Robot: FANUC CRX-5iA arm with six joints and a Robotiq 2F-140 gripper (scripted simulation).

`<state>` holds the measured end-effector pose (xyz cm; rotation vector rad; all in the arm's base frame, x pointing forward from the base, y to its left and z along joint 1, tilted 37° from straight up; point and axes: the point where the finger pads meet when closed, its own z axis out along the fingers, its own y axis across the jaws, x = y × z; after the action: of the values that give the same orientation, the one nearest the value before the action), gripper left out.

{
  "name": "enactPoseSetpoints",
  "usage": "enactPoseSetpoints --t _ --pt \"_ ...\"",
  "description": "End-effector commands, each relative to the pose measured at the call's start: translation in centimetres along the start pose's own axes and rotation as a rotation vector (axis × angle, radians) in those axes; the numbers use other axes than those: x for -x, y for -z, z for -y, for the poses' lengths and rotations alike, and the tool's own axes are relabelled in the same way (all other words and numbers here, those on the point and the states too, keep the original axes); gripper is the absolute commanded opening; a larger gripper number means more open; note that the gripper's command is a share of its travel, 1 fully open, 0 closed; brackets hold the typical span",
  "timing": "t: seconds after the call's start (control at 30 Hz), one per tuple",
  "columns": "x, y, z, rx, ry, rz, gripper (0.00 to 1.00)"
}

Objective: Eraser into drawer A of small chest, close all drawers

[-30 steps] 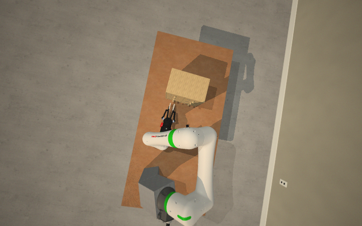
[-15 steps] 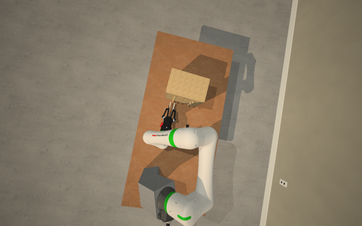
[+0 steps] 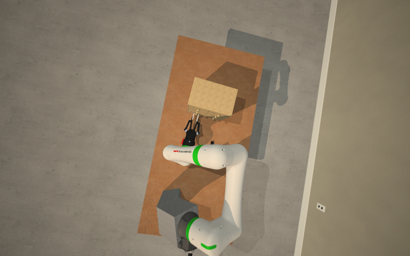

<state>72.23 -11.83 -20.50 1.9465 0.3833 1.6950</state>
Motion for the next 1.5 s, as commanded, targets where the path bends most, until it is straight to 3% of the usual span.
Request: enactPoseSetpoints --t 0.0,0.93,0.97,1.47 --pt "-0.08 -0.2 0.01 0.0 0.0 0.0 0.2" --pt "-0.13 -0.32 0.01 0.0 0.0 0.0 0.2" --pt "-0.13 -0.32 0.01 0.0 0.0 0.0 0.08" --pt "-0.13 -0.32 0.01 0.0 0.0 0.0 0.08"
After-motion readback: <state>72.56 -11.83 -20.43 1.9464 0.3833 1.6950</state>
